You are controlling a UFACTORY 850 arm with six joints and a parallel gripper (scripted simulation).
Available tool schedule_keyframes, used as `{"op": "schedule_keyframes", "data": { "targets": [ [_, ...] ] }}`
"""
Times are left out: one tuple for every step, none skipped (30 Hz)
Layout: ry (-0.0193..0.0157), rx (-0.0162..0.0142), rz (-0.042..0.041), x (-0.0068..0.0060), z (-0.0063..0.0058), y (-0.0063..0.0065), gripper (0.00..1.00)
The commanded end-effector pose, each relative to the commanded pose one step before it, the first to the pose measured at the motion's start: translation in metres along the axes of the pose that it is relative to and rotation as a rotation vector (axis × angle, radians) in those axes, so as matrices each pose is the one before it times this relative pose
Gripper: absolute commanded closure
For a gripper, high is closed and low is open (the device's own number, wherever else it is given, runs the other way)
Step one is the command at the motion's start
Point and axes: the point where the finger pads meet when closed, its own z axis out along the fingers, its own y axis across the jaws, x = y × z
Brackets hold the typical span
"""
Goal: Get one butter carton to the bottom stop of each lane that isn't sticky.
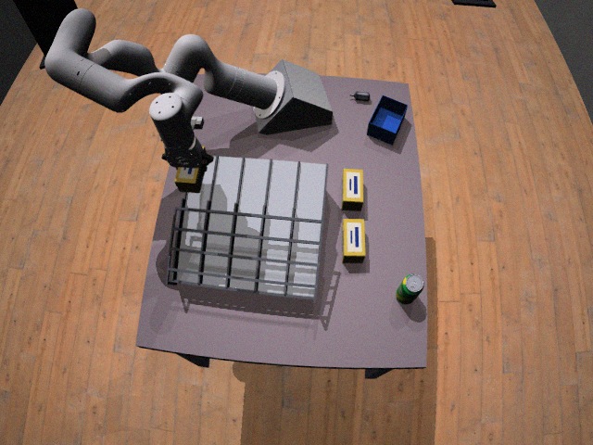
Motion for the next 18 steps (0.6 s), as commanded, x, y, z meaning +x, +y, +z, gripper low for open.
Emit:
{"op": "schedule_keyframes", "data": {
  "targets": [
    [0.02230,-0.00364,-0.00371,-0.00024,0.00179,0.00010,1.00],
    [0.00000,0.00000,0.00000,0.00000,0.00000,0.00000,1.00],
    [0.00000,0.00000,0.00000,0.00000,0.00000,0.00000,1.00],
    [0.00000,0.00000,0.00000,0.00000,0.00000,0.00000,1.00],
    [0.00000,0.00000,0.00000,0.00000,0.00000,0.00000,1.00],
    [0.00000,0.00000,0.00000,0.00000,0.00000,0.00000,1.00],
    [0.00000,0.00000,0.00000,0.00000,0.00000,0.00000,1.00],
    [0.00000,0.00000,0.00000,0.00000,0.00000,0.00000,1.00],
    [0.00000,0.00000,0.00000,0.00000,0.00000,0.00000,1.00],
    [0.00000,0.00000,0.00000,0.00000,0.00000,0.00000,1.00],
    [0.00000,0.00000,0.00000,0.00000,0.00000,0.00000,1.00],
    [0.00000,0.00000,0.00000,0.00000,0.00000,0.00000,1.00],
    [0.09964,-0.00177,-0.00207,-0.00025,0.00020,-0.00046,1.00],
    [0.00000,0.00000,0.00000,0.00000,0.00000,0.00000,1.00],
    [0.00000,0.00000,0.00000,0.00000,0.00000,0.00000,1.00],
    [0.00000,0.00000,0.00000,0.00000,0.00000,0.00000,1.00],
    [0.00000,0.00000,0.00000,0.00000,0.00000,0.00000,1.00],
    [0.00000,0.00000,0.00000,0.00000,0.00000,0.00000,1.00]
  ]
}}
